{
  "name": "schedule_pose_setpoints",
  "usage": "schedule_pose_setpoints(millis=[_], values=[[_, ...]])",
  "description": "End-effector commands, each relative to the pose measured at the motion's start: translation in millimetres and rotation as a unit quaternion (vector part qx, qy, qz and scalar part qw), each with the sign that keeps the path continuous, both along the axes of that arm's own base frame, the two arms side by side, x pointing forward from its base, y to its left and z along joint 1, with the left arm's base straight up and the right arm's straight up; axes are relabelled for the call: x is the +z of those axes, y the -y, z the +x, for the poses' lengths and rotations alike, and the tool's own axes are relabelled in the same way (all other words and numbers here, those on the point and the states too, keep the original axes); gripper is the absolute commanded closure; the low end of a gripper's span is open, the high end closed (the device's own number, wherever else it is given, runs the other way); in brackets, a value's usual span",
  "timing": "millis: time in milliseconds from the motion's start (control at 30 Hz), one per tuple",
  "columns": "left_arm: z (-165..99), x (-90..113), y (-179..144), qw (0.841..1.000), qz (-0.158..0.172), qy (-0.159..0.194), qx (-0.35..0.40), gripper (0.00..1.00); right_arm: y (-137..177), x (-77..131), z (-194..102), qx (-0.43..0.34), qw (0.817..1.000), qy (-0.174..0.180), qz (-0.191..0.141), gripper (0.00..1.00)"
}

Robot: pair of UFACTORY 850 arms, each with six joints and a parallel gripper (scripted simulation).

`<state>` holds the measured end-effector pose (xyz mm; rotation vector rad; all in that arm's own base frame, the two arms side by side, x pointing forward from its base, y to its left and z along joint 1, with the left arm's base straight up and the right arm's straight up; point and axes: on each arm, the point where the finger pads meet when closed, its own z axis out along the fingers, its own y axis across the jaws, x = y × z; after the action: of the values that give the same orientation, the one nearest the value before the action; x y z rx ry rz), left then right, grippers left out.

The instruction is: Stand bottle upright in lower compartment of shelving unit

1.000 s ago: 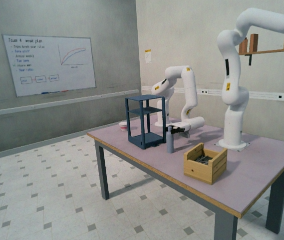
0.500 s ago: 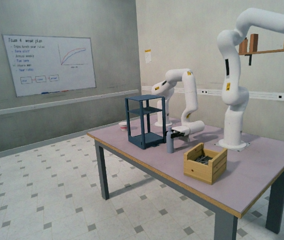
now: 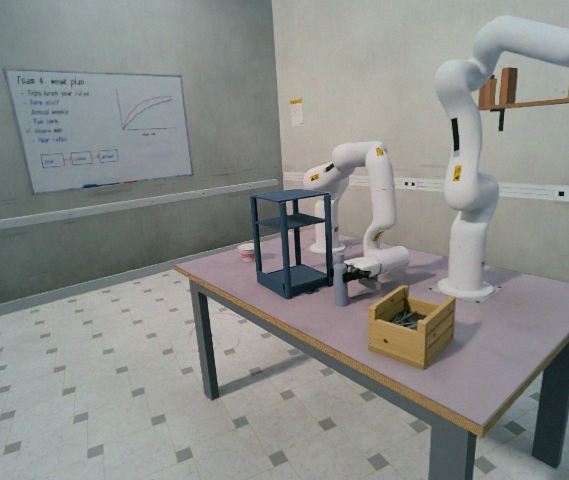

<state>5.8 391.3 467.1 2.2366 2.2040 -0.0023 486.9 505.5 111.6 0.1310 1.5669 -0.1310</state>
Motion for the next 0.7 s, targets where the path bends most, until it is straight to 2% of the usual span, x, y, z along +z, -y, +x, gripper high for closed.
schedule_pose_setpoints(millis=[0,667], values=[[0.0,0.9,-0.4,1.0,0.001,0.0,0.0,0.0,-0.5,-4.1,0.3,0.0,1.0,0.001,0.001,0.31],[0.0,0.9,-0.4,1.0,0.001,0.0,0.0,0.0,-0.5,-8.7,0.3,0.0,1.0,0.001,0.001,0.31]])
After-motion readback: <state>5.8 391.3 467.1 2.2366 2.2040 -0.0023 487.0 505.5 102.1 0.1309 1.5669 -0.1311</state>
